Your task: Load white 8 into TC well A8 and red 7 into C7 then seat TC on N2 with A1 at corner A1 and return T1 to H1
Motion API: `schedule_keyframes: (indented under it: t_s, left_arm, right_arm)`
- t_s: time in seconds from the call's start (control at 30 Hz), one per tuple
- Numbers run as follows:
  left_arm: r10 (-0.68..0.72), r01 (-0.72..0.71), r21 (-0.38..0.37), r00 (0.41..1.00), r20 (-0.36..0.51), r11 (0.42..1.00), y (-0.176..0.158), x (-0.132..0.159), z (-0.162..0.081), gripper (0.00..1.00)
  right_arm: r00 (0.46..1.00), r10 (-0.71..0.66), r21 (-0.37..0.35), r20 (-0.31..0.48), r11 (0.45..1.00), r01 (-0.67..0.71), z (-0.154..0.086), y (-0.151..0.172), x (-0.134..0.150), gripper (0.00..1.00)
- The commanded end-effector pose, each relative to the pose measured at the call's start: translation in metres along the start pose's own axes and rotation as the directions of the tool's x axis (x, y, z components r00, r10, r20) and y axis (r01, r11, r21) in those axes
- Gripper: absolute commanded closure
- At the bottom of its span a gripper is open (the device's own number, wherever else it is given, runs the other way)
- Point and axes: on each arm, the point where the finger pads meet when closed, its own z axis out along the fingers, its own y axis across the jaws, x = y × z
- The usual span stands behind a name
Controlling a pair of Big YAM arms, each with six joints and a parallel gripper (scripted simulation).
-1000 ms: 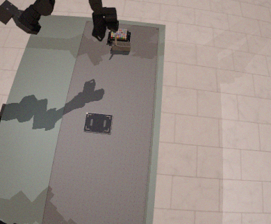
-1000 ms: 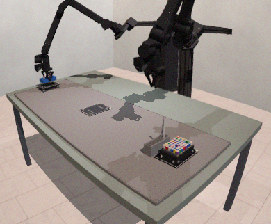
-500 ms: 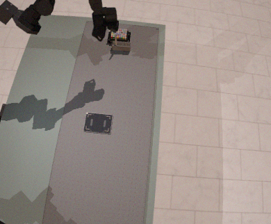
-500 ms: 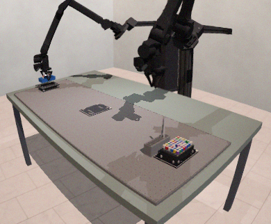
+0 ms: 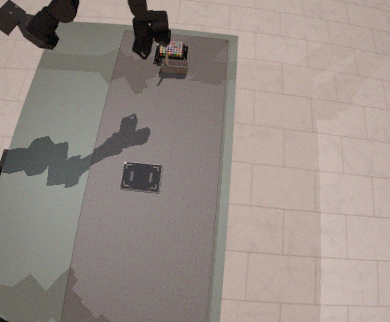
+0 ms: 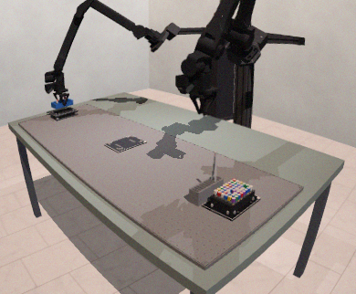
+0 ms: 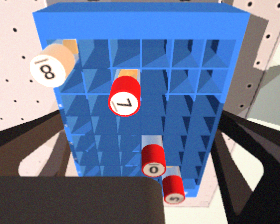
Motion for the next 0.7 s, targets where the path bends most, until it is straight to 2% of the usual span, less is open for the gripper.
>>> schedule_keyframes:
  t_s: [0.0, 0.67]
  left_arm:
    - [-0.012, 0.012, -0.006, 1.000, 0.012, 1.000, 0.0030, -0.0060, -0.0014, 0.77]
    - [-0.012, 0.012, -0.006, 1.000, 0.012, 1.000, 0.0030, -0.0060, -0.0014, 0.77]
  right_arm:
    - [0.999, -0.011, 0.022, 0.033, 1.000, 0.011, -0.0165, -0.0038, -0.0133, 1.00]
    - [1.000, -0.003, 0.019, 0.030, 1.000, 0.002, -0.0141, 0.0010, -0.0108, 1.00]
